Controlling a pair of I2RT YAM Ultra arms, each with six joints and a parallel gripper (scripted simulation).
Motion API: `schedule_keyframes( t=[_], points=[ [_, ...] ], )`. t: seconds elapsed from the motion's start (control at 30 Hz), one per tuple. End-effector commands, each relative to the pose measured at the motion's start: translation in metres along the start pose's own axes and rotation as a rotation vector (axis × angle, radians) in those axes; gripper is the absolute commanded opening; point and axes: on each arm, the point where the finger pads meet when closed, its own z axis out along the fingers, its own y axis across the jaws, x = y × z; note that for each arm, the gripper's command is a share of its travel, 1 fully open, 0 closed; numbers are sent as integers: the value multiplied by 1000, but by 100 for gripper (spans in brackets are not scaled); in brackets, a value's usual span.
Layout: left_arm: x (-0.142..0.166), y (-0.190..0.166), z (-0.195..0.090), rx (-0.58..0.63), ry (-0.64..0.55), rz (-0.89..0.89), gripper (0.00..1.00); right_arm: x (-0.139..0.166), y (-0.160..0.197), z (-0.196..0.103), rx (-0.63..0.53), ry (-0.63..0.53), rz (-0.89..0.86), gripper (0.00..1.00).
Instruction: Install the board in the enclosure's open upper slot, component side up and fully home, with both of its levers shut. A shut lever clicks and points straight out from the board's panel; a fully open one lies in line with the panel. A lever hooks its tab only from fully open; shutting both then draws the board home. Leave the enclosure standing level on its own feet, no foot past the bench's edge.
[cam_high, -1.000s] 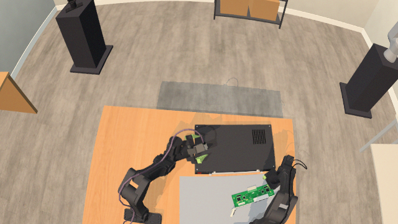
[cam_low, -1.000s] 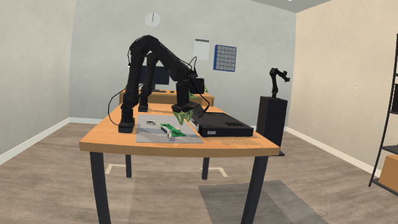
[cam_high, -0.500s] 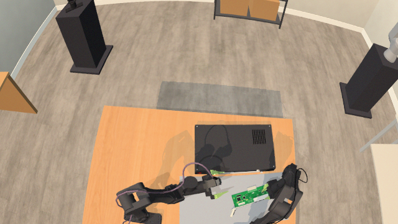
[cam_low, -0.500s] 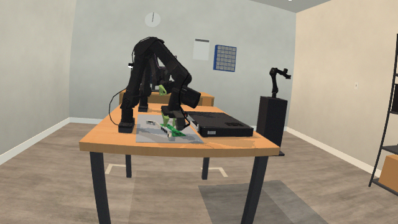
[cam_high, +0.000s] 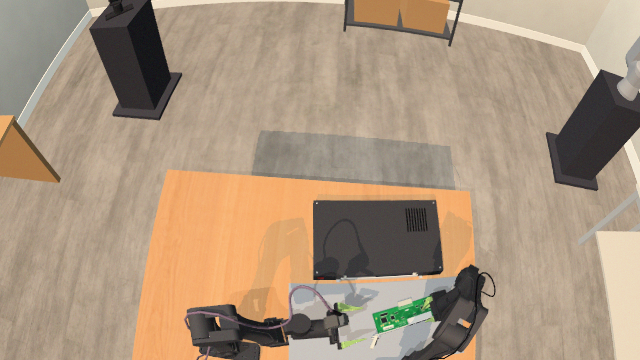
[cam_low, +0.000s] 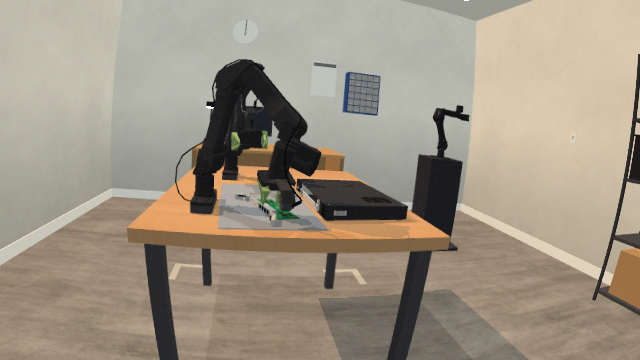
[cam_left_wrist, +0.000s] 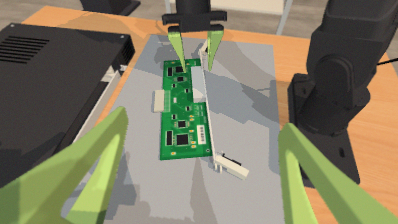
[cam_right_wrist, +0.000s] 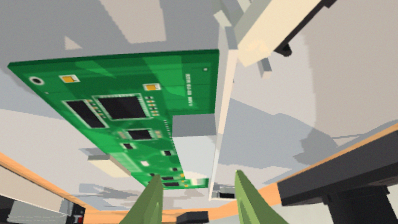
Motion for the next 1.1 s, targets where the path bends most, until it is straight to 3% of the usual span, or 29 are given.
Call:
schedule_keyframes(
  t=[0.0, 0.63, 0.87, 0.9, 1.03, 1.07],
  points=[
    [-3, -2, -5, -10, -15, -8, 100, 2, -1, 1, 3, 16, 12, 47],
    [-3, -2, -5, -10, -15, -8, 100, 6, 0, 28, -1, 20, 12, 47],
    [-3, -2, -5, -10, -15, -8, 100, 3, 2, 25, -6, 9, 7, 47],
    [-3, -2, -5, -10, -15, -8, 100, 3, 2, 25, -6, 9, 7, 39],
    [-3, -2, -5, -10, -15, -8, 100, 5, 1, 25, -1, 16, 9, 39],
    [-3, -2, -5, -10, -15, -8, 100, 5, 1, 25, -1, 16, 9, 35]
  ],
)
